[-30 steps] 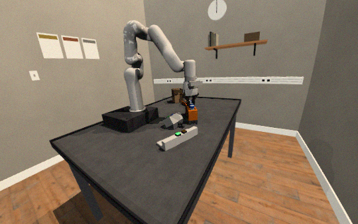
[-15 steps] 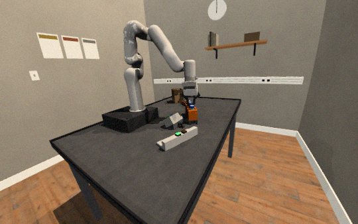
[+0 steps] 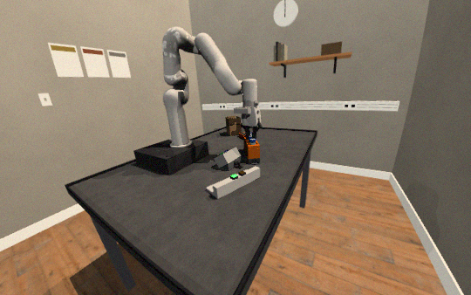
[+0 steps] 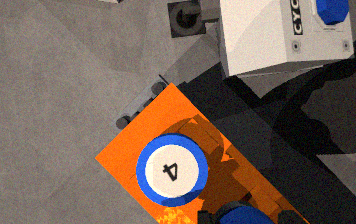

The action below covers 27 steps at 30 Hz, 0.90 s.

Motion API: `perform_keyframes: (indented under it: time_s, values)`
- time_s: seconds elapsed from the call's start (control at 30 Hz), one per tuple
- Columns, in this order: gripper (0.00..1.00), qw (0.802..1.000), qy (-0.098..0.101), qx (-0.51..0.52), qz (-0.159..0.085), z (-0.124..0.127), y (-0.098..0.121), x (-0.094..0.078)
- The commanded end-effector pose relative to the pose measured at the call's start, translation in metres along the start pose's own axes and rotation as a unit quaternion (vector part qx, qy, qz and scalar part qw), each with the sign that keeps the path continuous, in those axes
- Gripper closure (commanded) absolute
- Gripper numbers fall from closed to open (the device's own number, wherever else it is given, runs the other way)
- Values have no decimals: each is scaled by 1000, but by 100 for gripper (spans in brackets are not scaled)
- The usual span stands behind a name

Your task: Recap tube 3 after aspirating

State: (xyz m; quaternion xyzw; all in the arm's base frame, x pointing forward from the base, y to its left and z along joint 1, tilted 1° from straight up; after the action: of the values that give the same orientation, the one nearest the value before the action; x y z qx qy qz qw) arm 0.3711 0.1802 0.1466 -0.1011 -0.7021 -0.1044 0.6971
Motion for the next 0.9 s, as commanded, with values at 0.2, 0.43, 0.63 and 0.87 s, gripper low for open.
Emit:
perform_keyframes:
  time_s: [0.2,0.43,0.63,0.87]
  values:
    - [54,1000,-3,-7,1,0,1,1]
    - [54,999,-3,34,1,0,1,1]
    - [54,979,-3,205,1,0,1,1]
    - [54,926,-2,377,2,0,1,1]
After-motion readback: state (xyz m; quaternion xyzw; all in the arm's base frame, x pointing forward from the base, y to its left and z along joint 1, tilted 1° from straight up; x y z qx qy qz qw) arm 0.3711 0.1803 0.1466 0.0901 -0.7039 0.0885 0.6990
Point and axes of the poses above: the point where the finger pads meet when closed, its own x axis back along the fingers, its own z axis across the jaws, y = z × x, the point moved 10 cm from there along x, back along the fingers, and after that the axes turned 8 degrees about -x, right-handed, at the moved point
